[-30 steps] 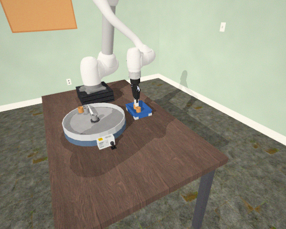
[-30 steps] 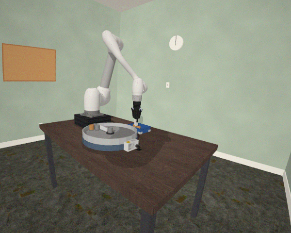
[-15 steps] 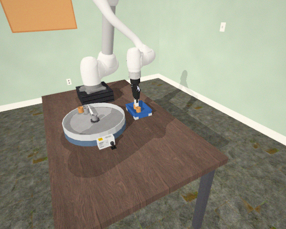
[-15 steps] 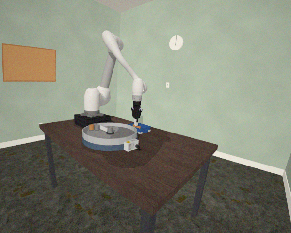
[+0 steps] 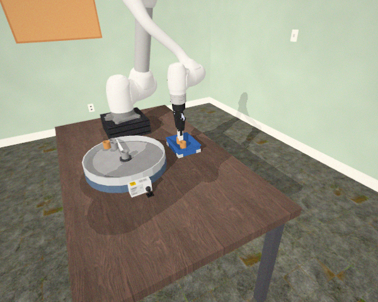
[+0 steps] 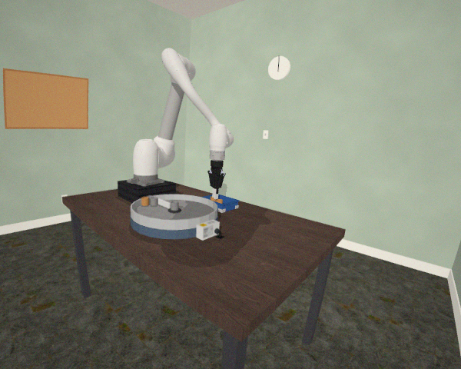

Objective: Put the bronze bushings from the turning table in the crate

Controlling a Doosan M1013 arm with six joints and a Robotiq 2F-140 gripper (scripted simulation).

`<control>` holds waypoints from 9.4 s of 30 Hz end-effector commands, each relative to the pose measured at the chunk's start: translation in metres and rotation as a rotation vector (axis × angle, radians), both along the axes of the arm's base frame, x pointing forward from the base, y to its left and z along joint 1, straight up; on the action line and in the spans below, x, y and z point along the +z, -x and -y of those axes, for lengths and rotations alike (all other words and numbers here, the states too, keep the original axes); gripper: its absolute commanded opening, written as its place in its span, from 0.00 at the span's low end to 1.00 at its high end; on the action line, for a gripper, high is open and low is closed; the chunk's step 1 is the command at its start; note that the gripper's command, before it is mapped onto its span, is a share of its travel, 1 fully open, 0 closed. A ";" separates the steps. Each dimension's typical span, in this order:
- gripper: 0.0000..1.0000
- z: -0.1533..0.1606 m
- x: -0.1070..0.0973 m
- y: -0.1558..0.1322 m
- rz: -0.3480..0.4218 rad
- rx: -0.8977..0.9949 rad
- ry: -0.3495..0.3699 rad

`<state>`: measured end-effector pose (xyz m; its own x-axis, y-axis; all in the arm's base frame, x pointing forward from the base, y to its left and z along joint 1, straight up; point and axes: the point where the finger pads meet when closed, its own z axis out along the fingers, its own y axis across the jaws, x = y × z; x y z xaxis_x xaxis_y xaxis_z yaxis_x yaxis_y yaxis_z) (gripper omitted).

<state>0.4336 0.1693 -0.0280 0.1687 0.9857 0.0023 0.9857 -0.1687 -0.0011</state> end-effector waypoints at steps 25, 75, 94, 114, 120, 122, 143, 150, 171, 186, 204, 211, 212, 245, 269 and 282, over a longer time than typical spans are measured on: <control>0.00 0.000 -0.006 0.000 0.000 0.000 0.000; 0.10 0.000 -0.006 0.000 0.000 0.000 0.000; 0.10 0.000 -0.006 0.000 0.000 0.000 0.000; 0.10 0.000 0.027 0.000 0.000 0.000 0.000; 0.10 0.000 0.056 0.000 0.000 0.000 0.000; 0.10 0.000 0.065 0.000 0.000 0.000 0.000; 0.10 0.000 0.084 0.000 0.000 0.000 0.000; 0.10 0.000 0.084 0.000 0.000 0.000 0.000; 0.10 0.000 0.084 0.000 0.000 0.000 0.000; 0.10 0.000 0.084 0.000 0.000 0.000 0.000; 0.10 0.000 0.084 0.000 0.000 0.000 0.000; 0.10 0.006 0.084 0.002 0.000 -0.006 0.000; 0.10 0.009 0.084 0.003 0.000 -0.008 0.000; 0.10 0.225 0.083 0.096 0.000 -0.221 0.000; 0.10 0.367 0.083 0.156 -0.001 -0.361 0.000; 0.10 0.398 0.083 0.170 -0.001 -0.392 0.000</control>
